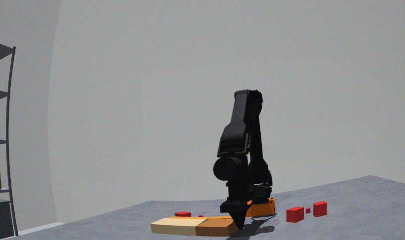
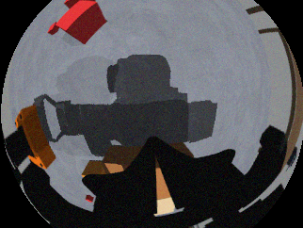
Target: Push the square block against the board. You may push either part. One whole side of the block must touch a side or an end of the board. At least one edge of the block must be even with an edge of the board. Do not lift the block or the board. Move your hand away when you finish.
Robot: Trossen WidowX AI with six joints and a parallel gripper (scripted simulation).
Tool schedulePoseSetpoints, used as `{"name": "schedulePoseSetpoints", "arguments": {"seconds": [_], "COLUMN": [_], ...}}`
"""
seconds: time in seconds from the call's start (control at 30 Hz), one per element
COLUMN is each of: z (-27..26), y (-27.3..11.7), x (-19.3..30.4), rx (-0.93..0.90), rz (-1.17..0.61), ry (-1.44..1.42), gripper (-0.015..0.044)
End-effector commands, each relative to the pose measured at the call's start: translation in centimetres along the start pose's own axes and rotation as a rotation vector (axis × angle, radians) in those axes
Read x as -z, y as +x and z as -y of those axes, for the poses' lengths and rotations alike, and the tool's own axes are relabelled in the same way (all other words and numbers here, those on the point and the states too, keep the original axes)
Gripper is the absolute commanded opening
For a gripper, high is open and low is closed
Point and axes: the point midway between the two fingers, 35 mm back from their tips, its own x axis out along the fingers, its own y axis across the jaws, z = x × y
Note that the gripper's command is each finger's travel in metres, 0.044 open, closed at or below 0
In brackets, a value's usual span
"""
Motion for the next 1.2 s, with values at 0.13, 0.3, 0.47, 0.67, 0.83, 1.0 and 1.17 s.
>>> {"name": "schedulePoseSetpoints", "arguments": {"seconds": [0.13, 0.3, 0.47, 0.67, 0.83, 1.0, 1.17], "z": [-0.8, -0.9, -0.8, -0.6, -0.4, -0.3, -0.3], "y": [0.3, 0.3, 0.3, 0.3, 0.3, 0.3, 0.3], "x": [1.6, 2.0, 1.4, 0.4, -0.4, -1.2, -2.1], "rx": [-0.017, -0.018, -0.017, -0.017, -0.017, -0.017, -0.017], "rz": [-0.012, -0.013, -0.012, -0.011, -0.01, -0.01, -0.009], "ry": [0.005, 0.005, 0.005, 0.005, 0.005, 0.005, 0.006], "gripper": [0.0, 0.0, 0.0, 0.0, 0.0, 0.0, 0.0]}}
